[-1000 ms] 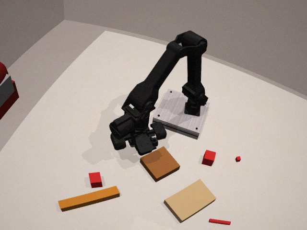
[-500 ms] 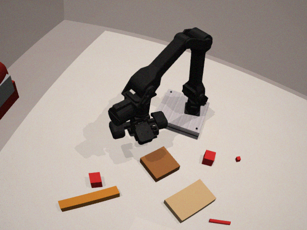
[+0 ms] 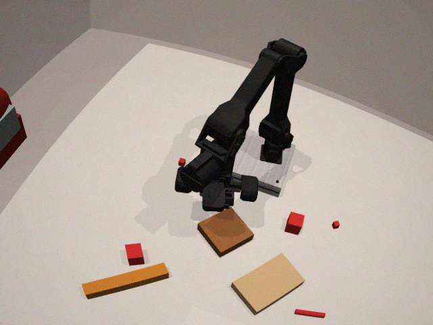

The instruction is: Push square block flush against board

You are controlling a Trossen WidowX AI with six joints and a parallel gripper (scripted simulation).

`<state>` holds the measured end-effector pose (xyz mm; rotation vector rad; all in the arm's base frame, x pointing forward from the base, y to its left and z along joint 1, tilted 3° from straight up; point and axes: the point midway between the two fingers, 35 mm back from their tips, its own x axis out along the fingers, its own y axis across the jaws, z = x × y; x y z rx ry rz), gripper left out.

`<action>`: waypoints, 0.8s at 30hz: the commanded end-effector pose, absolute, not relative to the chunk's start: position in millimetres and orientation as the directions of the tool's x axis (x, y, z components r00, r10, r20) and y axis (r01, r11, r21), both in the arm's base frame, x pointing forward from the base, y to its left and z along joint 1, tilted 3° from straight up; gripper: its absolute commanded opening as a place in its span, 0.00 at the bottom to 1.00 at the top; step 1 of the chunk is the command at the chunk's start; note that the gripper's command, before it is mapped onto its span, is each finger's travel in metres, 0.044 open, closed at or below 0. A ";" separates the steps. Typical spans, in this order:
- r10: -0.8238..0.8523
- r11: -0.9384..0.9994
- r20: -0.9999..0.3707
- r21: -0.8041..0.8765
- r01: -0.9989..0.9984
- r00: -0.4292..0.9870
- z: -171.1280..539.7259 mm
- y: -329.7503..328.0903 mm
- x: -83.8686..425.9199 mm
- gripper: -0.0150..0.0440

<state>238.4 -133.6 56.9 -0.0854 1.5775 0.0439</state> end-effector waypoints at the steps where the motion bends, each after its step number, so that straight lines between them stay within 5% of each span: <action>1: -0.019 0.999 -1.000 -0.019 0.026 -0.009 56.6 -118.2 237.3 0.25; 24: -0.006 0.710 -1.000 -0.018 0.704 -0.019 54.0 -35.8 224.5 0.25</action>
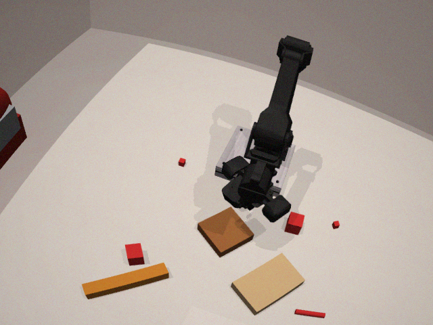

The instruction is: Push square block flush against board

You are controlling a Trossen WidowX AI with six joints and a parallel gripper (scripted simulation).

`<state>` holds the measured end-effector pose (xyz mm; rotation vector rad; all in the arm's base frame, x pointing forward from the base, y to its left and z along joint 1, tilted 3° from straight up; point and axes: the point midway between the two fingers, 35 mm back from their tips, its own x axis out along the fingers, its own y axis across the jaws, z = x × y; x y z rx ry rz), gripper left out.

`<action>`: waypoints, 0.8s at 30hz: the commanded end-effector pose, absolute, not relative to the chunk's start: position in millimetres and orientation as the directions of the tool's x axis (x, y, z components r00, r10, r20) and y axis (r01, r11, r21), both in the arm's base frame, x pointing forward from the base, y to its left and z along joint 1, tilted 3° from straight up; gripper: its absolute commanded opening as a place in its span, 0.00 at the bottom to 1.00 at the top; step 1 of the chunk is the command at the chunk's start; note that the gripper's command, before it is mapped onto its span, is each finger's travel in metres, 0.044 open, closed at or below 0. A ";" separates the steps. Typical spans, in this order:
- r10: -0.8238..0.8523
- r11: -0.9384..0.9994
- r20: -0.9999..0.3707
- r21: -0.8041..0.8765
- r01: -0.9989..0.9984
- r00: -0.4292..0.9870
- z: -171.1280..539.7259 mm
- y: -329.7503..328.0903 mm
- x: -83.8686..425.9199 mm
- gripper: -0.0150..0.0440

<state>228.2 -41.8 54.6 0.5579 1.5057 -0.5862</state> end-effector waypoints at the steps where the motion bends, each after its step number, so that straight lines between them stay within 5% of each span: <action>1: -0.006 0.710 -1.000 -0.018 0.704 -0.019 54.0 -35.8 224.5 0.25; 9: -0.006 0.694 -1.000 -0.018 0.720 -0.019 -1.6 -33.7 222.1 0.25; 24: -0.007 0.694 -1.000 -0.018 0.720 -0.019 -1.0 -41.1 230.4 0.25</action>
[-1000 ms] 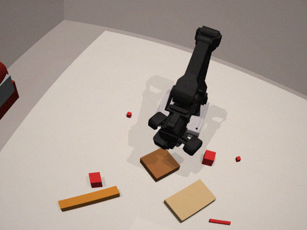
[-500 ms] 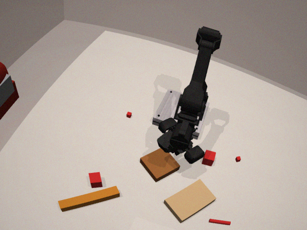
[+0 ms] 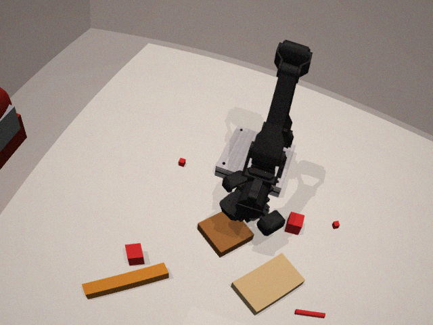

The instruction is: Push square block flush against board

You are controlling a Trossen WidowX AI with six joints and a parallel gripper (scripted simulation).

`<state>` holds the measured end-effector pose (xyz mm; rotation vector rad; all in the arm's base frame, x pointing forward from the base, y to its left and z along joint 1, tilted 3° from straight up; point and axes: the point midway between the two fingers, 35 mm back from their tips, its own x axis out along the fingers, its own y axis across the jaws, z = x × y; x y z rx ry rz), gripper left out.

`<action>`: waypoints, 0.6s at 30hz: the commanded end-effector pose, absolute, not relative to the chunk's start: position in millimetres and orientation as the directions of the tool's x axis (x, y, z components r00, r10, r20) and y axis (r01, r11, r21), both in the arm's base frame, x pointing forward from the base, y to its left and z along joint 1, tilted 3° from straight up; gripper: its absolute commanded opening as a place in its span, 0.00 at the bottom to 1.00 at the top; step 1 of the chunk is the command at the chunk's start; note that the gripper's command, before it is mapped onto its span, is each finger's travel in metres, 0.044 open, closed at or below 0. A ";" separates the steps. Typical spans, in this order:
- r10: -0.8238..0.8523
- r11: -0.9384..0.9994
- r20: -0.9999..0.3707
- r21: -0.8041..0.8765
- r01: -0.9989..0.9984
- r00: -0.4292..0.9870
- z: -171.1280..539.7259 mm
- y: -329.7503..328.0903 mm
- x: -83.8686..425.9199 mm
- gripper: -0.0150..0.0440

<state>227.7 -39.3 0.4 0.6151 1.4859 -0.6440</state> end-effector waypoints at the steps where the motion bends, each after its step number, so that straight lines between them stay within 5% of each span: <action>1: -0.007 0.694 -1.000 -0.018 0.720 -0.019 -1.0 -41.9 231.3 0.25; 18: -0.009 0.694 -1.000 -0.018 0.720 -0.017 -0.7 -56.5 245.8 0.25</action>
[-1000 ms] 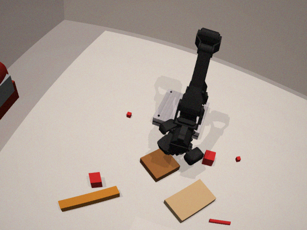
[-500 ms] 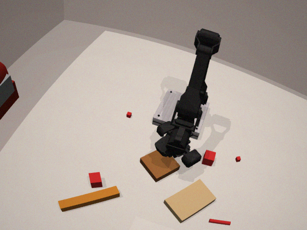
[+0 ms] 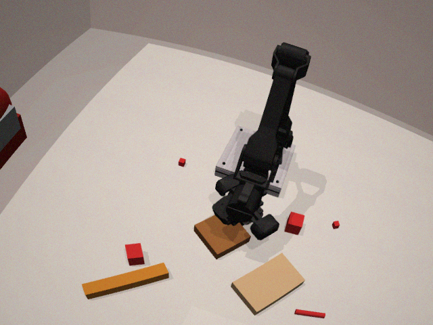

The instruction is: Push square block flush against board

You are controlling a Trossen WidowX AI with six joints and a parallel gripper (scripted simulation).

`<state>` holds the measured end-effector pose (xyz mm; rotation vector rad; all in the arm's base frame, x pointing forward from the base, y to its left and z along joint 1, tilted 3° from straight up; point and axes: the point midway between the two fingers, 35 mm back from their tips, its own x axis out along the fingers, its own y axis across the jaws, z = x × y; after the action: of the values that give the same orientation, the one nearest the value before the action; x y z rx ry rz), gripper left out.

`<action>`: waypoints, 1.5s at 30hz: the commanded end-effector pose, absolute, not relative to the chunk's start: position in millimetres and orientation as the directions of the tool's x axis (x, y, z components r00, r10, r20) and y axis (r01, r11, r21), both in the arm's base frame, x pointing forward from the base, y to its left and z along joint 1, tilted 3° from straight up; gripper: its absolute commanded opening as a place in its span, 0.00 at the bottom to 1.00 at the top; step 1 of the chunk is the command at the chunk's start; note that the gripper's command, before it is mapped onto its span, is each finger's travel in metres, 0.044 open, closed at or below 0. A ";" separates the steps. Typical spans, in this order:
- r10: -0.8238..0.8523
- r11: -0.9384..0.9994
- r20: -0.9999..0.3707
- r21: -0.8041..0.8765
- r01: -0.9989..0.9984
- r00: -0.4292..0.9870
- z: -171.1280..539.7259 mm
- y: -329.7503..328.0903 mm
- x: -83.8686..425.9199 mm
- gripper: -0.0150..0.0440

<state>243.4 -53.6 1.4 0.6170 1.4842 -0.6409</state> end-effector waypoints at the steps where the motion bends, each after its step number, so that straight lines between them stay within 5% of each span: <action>1: -0.009 0.694 -1.000 -0.018 0.720 -0.017 -0.7 -57.4 246.6 0.25; 45: -0.006 0.694 -1.000 -0.018 0.720 -0.020 -1.5 -31.4 221.9 0.25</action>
<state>225.6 -34.6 -1.3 0.6155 1.4938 -0.6422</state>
